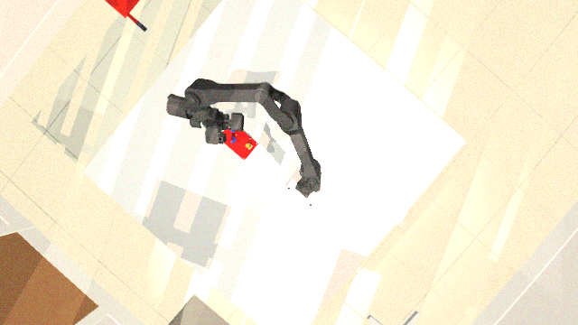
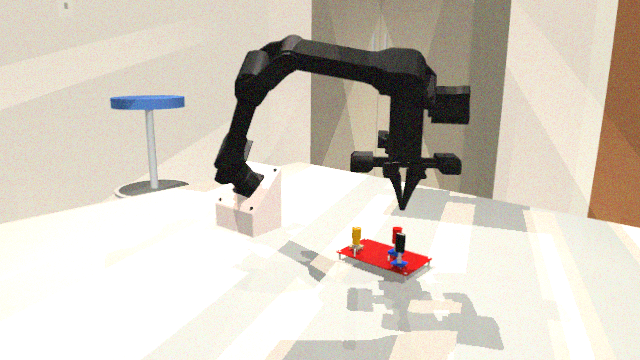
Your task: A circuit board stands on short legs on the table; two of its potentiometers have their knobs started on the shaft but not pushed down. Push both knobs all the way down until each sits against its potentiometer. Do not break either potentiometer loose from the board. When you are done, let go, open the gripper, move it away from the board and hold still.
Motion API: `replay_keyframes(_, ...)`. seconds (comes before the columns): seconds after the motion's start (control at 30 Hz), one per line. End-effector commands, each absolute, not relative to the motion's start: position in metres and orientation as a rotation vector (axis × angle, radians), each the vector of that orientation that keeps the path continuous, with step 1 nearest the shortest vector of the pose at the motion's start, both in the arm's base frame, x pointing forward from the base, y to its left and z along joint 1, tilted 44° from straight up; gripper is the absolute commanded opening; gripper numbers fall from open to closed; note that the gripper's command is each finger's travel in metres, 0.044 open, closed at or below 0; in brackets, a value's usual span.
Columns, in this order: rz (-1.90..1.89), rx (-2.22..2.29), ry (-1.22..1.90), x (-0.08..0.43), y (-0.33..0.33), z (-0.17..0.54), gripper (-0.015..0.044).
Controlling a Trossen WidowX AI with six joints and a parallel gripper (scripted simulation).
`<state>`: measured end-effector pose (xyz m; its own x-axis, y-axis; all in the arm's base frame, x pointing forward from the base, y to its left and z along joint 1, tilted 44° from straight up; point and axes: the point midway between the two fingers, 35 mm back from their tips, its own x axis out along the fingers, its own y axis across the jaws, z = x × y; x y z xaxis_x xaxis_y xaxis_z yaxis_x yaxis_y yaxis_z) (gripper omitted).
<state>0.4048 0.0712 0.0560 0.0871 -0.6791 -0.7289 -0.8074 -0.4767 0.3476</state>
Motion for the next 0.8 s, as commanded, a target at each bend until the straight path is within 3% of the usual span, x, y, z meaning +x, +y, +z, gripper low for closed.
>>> replay_keyframes(0.0,1.389,-2.233,1.52,0.406,0.071,0.055,0.0)
replay_keyframes(0.77,1.388,-2.234,1.521,0.409,0.046,0.029,0.0)
